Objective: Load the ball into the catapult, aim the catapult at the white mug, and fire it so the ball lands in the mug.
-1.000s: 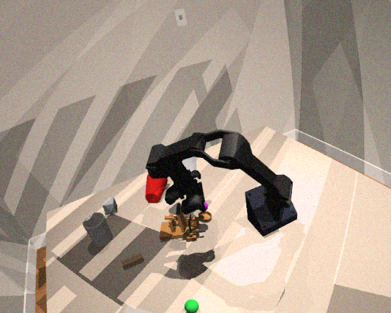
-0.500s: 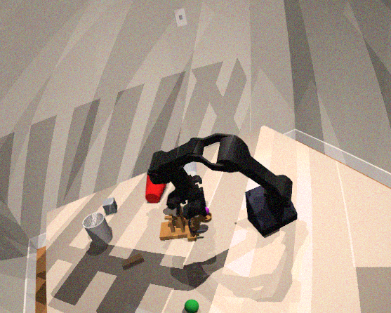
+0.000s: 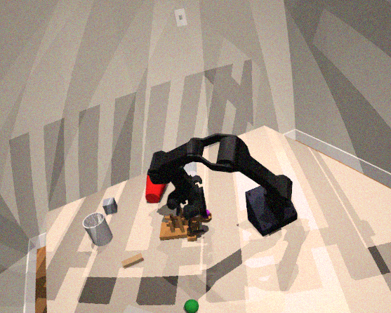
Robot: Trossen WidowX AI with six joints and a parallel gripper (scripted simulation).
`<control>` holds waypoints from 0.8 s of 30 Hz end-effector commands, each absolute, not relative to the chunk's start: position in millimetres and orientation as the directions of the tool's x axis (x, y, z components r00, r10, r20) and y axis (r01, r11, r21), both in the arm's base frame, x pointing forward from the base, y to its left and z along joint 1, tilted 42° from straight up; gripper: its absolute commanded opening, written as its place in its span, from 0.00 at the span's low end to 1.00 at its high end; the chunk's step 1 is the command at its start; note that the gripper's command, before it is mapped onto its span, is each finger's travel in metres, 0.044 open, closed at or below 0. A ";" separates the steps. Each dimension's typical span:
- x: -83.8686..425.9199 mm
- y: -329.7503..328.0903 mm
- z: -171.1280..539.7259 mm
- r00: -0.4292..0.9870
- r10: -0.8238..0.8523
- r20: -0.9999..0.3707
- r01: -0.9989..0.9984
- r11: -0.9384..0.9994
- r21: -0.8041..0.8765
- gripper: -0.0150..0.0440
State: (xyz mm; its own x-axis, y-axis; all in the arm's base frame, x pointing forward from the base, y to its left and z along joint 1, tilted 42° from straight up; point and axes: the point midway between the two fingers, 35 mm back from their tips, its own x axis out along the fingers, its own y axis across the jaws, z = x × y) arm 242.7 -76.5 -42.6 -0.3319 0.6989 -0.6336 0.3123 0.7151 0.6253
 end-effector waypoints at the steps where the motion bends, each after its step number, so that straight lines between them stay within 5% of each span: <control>1: 243.4 -79.0 -40.1 -0.328 0.697 -0.637 0.311 0.717 0.624 0.70; 8: 238.8 -148.3 42.5 -0.223 0.635 -0.740 0.305 0.766 0.565 1.00; 12: 252.5 -140.7 17.9 -0.202 0.641 -0.741 0.315 0.759 0.570 1.00; 24: 347.3 -190.4 -6.9 0.166 0.509 -0.844 0.325 0.780 0.534 1.00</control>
